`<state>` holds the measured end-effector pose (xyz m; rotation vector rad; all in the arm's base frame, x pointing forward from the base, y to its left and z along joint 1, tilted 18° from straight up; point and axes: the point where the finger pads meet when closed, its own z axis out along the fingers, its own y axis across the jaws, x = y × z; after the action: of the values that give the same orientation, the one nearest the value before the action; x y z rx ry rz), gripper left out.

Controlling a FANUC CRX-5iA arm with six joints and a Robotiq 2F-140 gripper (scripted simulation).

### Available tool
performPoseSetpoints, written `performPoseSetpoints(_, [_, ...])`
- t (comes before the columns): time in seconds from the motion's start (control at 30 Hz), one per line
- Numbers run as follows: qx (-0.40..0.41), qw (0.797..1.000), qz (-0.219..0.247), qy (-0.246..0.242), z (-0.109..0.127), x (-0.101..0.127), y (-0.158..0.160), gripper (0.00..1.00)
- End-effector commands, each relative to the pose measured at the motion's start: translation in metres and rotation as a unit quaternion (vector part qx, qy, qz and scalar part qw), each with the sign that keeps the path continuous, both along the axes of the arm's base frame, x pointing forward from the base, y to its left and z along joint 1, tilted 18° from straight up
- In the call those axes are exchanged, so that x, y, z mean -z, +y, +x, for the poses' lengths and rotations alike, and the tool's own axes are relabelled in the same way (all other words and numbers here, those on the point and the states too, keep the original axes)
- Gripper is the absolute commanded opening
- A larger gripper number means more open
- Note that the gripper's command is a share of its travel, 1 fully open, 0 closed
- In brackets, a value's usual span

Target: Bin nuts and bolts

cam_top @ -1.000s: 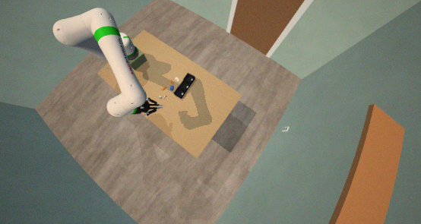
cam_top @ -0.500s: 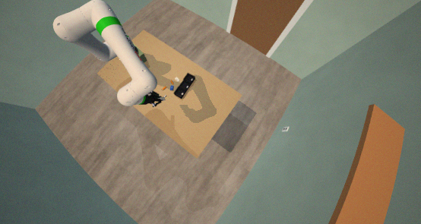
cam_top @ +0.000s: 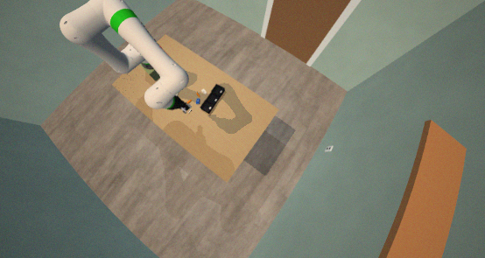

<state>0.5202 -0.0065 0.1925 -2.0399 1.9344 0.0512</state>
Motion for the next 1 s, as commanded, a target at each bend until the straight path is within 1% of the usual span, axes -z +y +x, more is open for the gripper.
performPoseSetpoints(0.0, [-0.056, 0.998, -0.025, -0.016, -0.007, 0.002, 0.007, 0.05])
performPoseSetpoints(0.03, [-0.056, 0.998, -0.025, -0.016, -0.007, 0.002, 0.007, 0.05])
performPoseSetpoints(0.1, [-0.107, 0.993, -0.046, -0.026, -0.017, 0.004, 0.017, 0.05])
performPoseSetpoints(0.13, [-0.119, 0.991, -0.05, -0.028, -0.017, 0.004, 0.017, 0.05])
performPoseSetpoints(0.2, [-0.145, 0.987, -0.061, -0.033, -0.027, 0.007, 0.026, 0.05])
performPoseSetpoints(0.27, [-0.174, 0.981, -0.072, -0.039, -0.027, 0.007, 0.026, 0.05])
performPoseSetpoints(0.3, [-0.188, 0.978, -0.078, -0.042, -0.027, 0.007, 0.026, 0.05])
performPoseSetpoints(0.37, [-0.216, 0.971, -0.088, -0.047, -0.037, 0.009, 0.035, 0.05])
performPoseSetpoints(0.47, [-0.255, 0.96, -0.104, -0.056, -0.037, 0.009, 0.035, 0.05])
performPoseSetpoints(0.53, [-0.285, 0.95, -0.115, -0.061, -0.046, 0.012, 0.043, 0.05])
performPoseSetpoints(0.6, [-0.285, 0.95, -0.115, -0.061, -0.046, 0.012, 0.043, 0.05])
performPoseSetpoints(0.63, [-0.321, 0.936, -0.128, -0.069, -0.052, 0.013, 0.048, 0.05])
performPoseSetpoints(0.77, [-0.372, 0.913, -0.147, -0.078, -0.055, 0.014, 0.05, 0.05])
performPoseSetpoints(0.83, [-0.398, 0.9, -0.156, -0.083, -0.063, 0.016, 0.057, 0.05])
performPoseSetpoints(0.93, [-0.437, 0.878, -0.171, -0.091, -0.063, 0.016, 0.057, 0.05])
performPoseSetpoints(0.97, [-0.45, 0.871, -0.175, -0.093, -0.069, 0.018, 0.063, 0.05])
